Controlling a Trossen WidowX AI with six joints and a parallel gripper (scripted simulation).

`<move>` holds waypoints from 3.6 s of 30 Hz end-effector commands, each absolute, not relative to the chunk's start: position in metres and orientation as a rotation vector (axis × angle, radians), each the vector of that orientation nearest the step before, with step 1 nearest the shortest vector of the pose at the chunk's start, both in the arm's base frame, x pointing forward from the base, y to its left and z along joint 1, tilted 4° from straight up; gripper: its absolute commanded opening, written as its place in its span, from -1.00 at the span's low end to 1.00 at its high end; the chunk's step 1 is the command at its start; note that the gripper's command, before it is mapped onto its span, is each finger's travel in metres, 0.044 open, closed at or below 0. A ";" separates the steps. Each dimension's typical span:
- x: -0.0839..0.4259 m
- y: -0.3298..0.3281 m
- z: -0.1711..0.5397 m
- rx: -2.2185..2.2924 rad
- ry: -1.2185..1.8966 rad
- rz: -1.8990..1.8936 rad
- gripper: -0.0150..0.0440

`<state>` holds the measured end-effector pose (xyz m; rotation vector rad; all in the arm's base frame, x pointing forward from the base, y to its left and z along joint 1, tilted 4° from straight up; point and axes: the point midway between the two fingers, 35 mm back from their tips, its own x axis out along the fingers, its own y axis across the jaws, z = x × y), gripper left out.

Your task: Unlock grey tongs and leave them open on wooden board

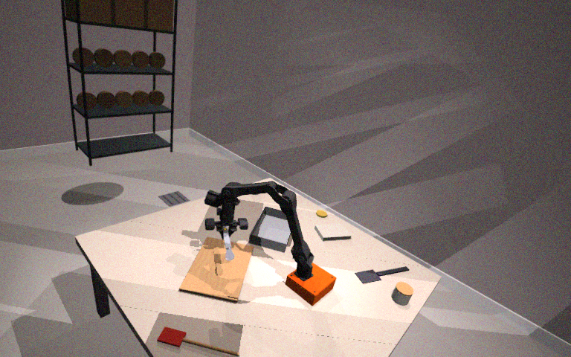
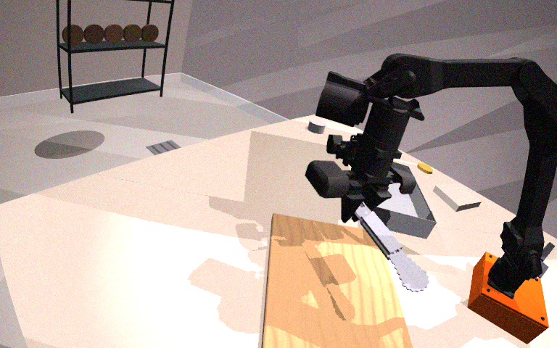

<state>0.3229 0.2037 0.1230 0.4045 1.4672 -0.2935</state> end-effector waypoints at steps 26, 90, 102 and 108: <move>0.298 0.232 0.159 0.136 1.004 -0.244 -1.00; 0.291 0.233 0.180 0.130 0.810 -0.259 -1.00; 0.303 0.231 0.145 0.165 1.159 -0.232 -1.00; 0.307 0.230 0.133 0.215 1.328 -0.206 -1.00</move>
